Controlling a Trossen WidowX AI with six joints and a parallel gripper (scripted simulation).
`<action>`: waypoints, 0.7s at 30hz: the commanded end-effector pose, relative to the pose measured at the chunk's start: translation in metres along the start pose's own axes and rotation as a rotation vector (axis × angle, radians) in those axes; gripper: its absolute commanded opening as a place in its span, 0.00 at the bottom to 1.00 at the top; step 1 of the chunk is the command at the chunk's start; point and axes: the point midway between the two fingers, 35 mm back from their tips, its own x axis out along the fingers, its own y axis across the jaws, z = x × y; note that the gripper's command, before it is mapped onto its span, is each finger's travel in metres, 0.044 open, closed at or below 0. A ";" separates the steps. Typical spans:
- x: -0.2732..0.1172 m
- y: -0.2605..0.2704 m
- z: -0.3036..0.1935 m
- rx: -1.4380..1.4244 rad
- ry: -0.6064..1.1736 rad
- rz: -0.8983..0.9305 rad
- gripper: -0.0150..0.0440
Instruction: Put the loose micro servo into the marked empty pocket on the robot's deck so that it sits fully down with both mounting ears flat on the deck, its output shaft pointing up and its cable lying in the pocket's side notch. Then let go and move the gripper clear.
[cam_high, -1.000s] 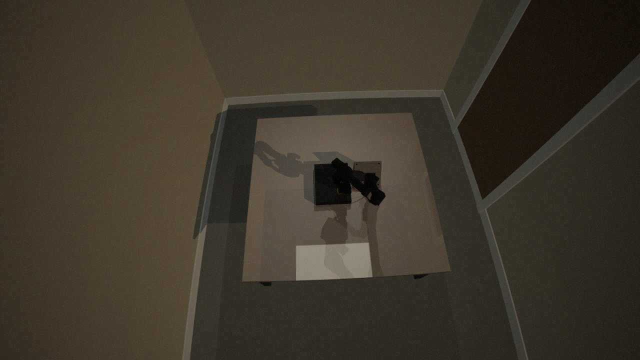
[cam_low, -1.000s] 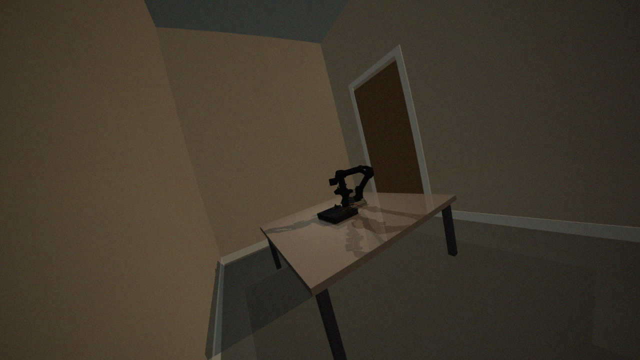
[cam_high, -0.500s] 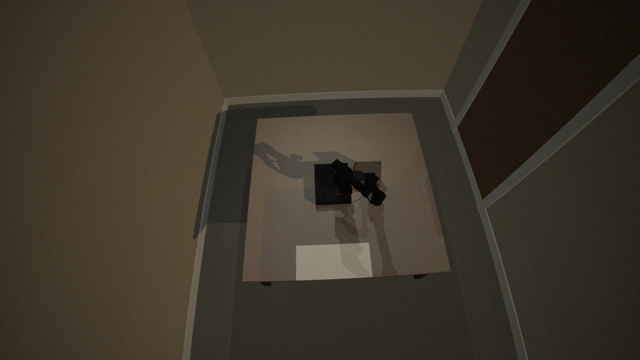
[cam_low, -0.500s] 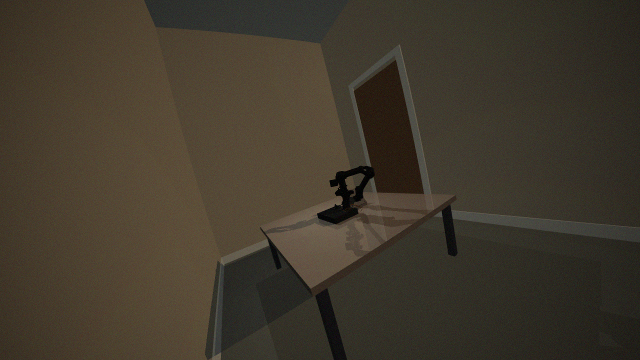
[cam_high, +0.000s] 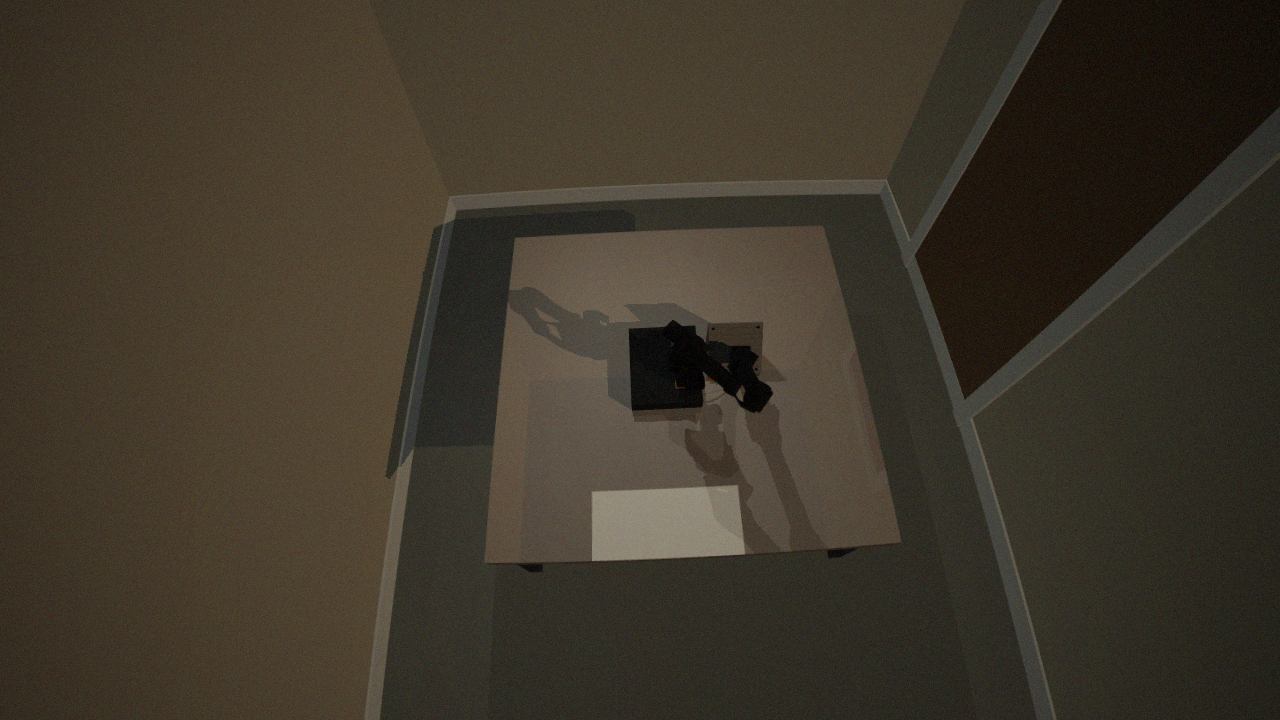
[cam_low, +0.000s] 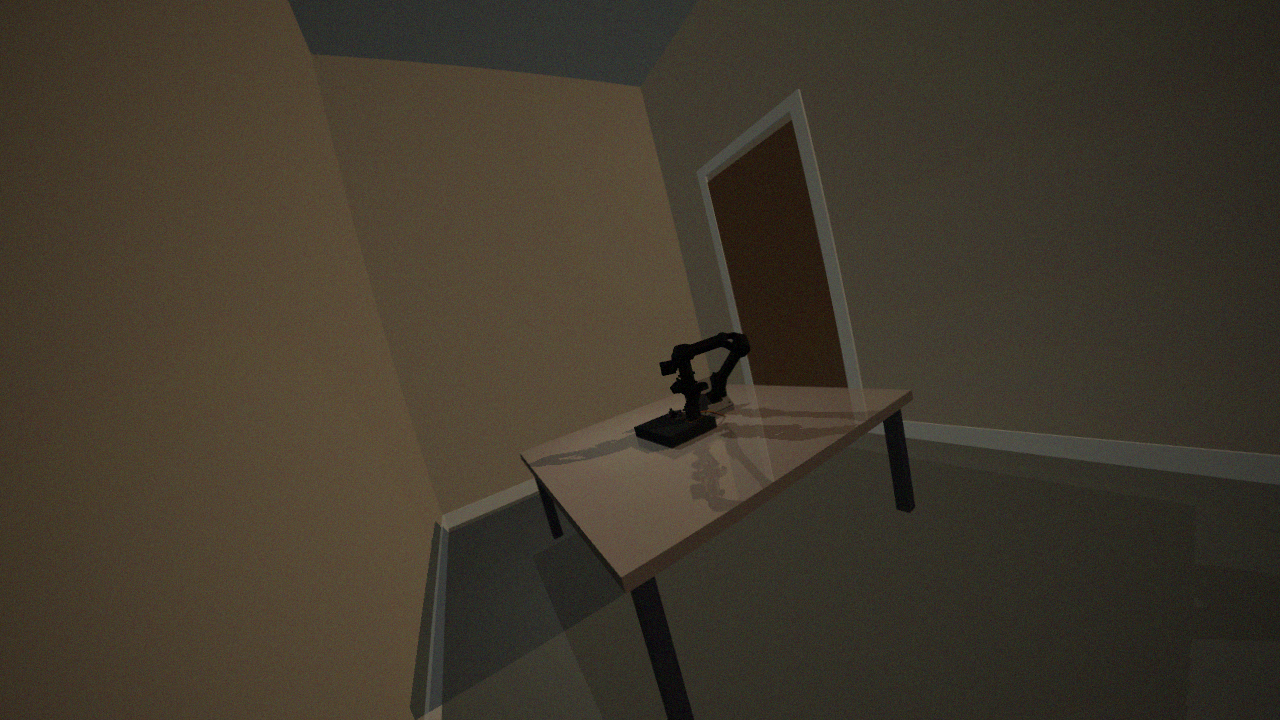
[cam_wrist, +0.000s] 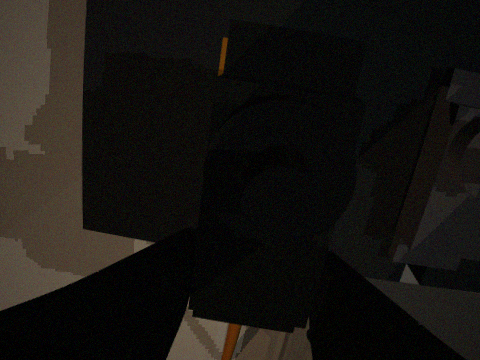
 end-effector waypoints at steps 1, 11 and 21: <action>0.000 0.001 0.002 0.002 -0.006 0.003 0.25; 0.001 0.001 0.002 0.002 -0.006 0.003 0.25; 0.011 0.001 0.002 0.001 -0.006 0.003 0.25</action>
